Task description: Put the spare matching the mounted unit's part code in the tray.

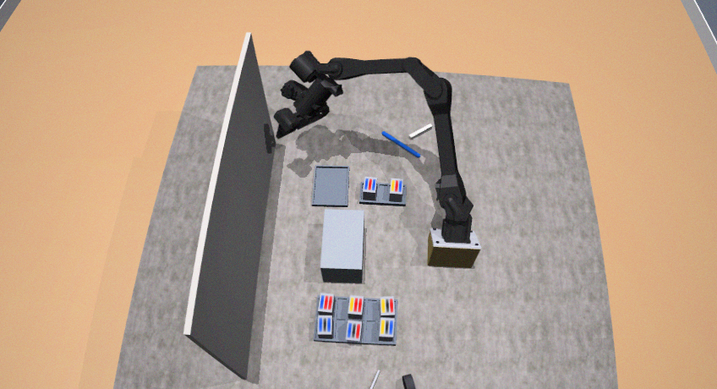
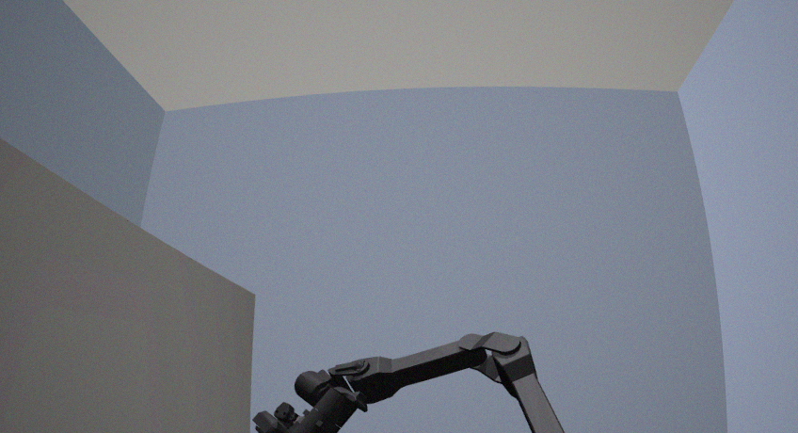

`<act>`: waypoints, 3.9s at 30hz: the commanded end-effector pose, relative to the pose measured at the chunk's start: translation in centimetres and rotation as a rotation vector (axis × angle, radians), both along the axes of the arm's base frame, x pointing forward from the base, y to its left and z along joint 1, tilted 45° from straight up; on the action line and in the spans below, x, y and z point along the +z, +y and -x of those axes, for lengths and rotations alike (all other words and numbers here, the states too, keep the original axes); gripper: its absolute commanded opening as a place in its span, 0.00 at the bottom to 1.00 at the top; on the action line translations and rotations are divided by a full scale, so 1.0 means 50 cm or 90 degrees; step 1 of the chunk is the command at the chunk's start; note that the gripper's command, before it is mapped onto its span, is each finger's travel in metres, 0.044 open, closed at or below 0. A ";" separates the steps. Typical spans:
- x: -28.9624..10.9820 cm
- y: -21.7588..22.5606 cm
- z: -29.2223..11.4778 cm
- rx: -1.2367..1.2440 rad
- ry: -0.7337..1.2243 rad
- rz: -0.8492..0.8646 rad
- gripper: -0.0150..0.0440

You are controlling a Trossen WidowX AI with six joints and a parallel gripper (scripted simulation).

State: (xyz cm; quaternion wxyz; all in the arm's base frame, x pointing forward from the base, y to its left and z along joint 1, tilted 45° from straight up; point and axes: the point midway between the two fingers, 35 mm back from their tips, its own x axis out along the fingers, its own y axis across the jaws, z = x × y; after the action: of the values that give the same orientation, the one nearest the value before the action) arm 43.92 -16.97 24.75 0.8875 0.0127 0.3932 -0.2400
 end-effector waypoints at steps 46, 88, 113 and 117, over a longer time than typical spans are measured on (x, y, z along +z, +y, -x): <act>-0.270 0.523 0.174 -0.040 0.416 0.204 1.00; -0.211 0.150 0.572 -0.723 -0.114 -0.062 0.76; -0.272 0.097 0.563 -0.724 -0.112 -0.068 0.76; -0.281 0.087 0.563 -0.724 -0.113 -0.068 0.76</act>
State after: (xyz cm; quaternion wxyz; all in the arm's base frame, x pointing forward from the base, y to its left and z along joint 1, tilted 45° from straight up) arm 15.79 -12.37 11.01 0.6461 0.2871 0.2587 -0.6582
